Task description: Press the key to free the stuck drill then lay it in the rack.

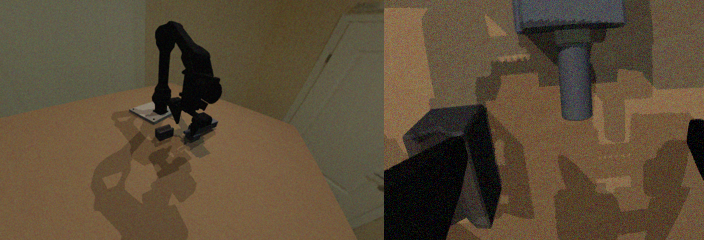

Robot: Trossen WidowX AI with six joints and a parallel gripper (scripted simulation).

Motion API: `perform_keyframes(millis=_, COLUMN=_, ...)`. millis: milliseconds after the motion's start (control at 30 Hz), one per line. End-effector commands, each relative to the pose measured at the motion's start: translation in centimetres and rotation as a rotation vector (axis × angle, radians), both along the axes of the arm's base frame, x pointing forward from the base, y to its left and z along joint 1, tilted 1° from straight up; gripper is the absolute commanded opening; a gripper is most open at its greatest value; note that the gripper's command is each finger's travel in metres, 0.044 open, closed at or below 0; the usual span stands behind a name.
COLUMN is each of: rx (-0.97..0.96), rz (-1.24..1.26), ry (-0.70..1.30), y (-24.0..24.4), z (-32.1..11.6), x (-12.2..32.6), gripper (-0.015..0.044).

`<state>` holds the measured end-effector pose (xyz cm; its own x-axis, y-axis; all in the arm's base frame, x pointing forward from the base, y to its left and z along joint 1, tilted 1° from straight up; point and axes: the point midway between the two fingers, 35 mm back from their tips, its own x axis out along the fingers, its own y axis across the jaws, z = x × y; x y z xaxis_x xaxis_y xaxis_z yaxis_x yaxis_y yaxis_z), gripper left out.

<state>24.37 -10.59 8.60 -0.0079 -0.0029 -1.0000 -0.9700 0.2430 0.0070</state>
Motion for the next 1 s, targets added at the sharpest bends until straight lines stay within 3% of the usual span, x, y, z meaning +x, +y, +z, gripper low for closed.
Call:
perform_keyframes(millis=0, rx=-0.006, rz=0.005, ry=-0.002, y=-0.1, z=0.0, x=0.0, gripper=0.0440)
perform_keyframes(millis=967, rx=-0.005, rz=0.005, ry=-0.003, y=0.9, z=-4.2, x=0.3, gripper=0.0440)
